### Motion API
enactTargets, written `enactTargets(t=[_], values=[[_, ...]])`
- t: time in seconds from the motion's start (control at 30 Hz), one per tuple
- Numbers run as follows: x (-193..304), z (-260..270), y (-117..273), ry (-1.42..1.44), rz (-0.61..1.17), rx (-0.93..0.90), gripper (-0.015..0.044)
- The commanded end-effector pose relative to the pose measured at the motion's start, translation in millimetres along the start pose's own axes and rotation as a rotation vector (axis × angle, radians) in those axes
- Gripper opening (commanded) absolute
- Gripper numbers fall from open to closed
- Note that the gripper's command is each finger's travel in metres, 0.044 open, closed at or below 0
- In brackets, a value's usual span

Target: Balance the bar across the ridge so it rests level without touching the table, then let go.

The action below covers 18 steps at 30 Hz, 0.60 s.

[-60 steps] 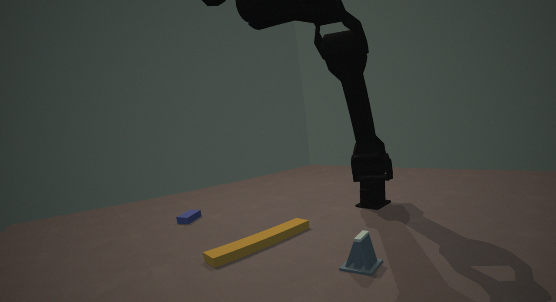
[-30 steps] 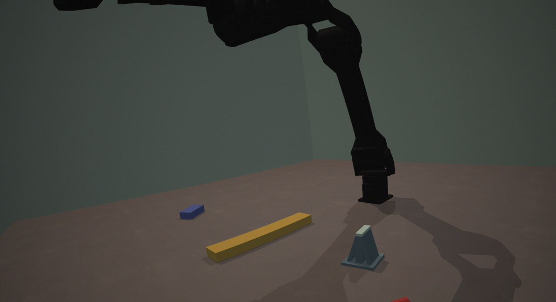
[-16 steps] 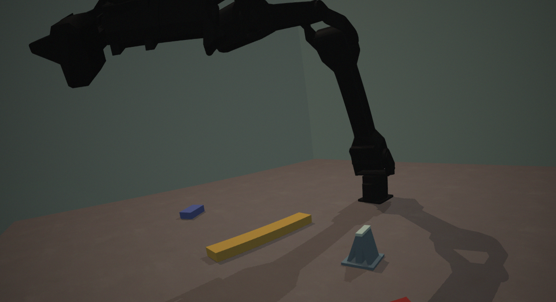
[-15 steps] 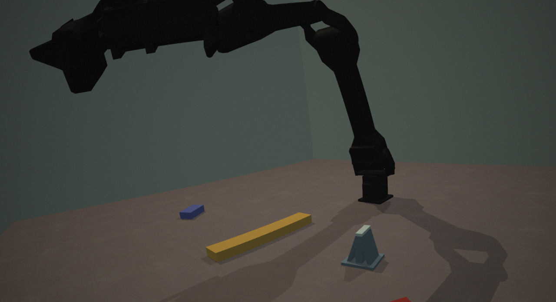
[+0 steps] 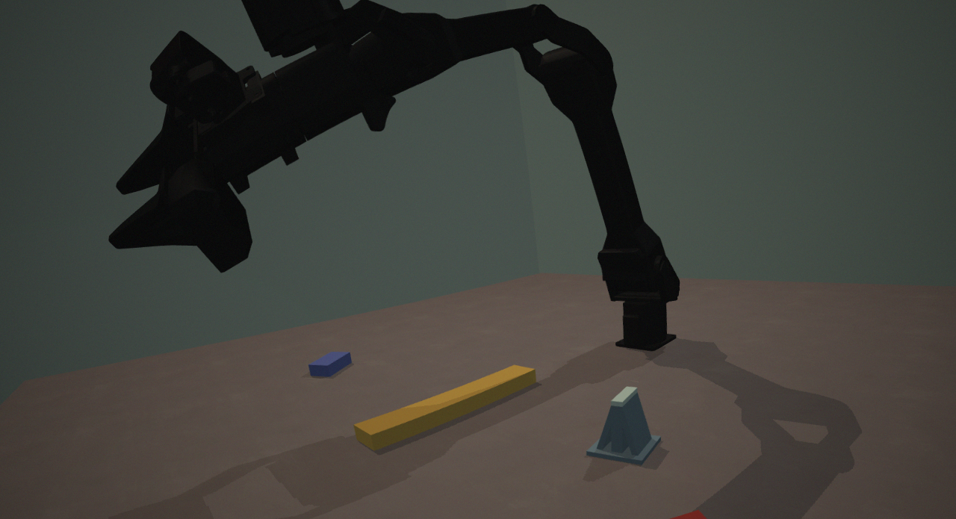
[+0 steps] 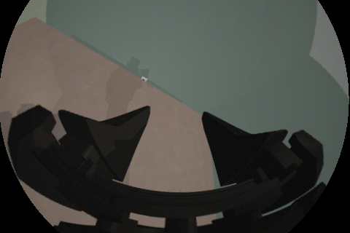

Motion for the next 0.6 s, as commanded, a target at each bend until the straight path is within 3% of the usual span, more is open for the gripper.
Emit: enactTargets(t=[0.0, 0.57], values=[[20.1, 6.3, 1.7, 0.004, 0.065, -0.094, 0.0315], [111.7, 34.5, 31.2, -0.044, 0.431, -0.490, 0.0315]])
Point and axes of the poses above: the point midway between the two fingers, 35 mm back from their tips, its own y axis back along the fingers, its own z axis across the jaws, x = y × z, the point moved 5 cm from there along y, back along the fingers, and after that the axes turned 8 degrees about y, right-handed, at the moved point
